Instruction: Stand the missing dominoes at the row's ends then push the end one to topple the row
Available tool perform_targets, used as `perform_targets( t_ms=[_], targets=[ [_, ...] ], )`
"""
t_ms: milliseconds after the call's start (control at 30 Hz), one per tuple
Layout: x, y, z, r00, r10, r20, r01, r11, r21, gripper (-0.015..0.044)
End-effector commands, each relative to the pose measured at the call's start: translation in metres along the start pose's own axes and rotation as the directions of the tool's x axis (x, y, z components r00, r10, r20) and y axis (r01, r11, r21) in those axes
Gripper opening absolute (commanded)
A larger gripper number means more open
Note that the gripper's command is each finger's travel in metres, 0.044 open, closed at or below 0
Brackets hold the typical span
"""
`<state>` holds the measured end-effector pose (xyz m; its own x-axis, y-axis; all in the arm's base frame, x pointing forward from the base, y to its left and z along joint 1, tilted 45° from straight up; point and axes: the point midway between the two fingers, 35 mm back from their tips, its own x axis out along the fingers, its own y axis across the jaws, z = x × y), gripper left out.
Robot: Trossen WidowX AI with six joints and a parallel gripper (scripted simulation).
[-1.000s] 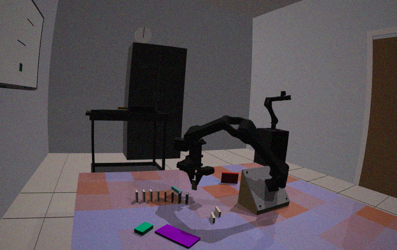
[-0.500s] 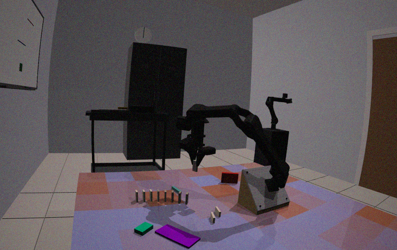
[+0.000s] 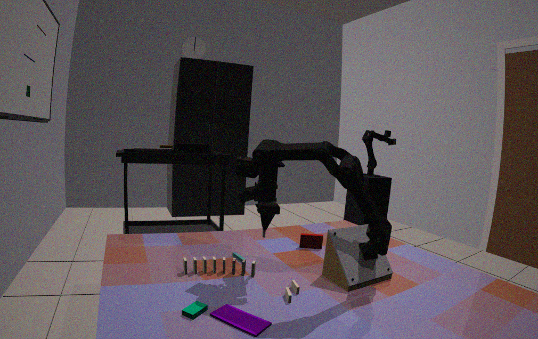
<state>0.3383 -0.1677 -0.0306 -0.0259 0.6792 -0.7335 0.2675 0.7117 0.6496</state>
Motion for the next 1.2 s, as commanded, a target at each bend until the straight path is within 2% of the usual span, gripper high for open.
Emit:
perform_targets(
  t_ms=[0, 400, 1167],
  targets=[
    [0.004, 0.025, -0.003, 1.000, 0.015, -0.008, -0.013, 0.967, 0.255, 0.0107],
    [0.008, 0.025, -0.002, 1.000, 0.015, -0.008, -0.013, 0.967, 0.255, 0.0107],
    [0.127, 0.028, -0.002, 1.000, 0.019, -0.007, -0.016, 0.967, 0.254, 0.0107]
  ],
)
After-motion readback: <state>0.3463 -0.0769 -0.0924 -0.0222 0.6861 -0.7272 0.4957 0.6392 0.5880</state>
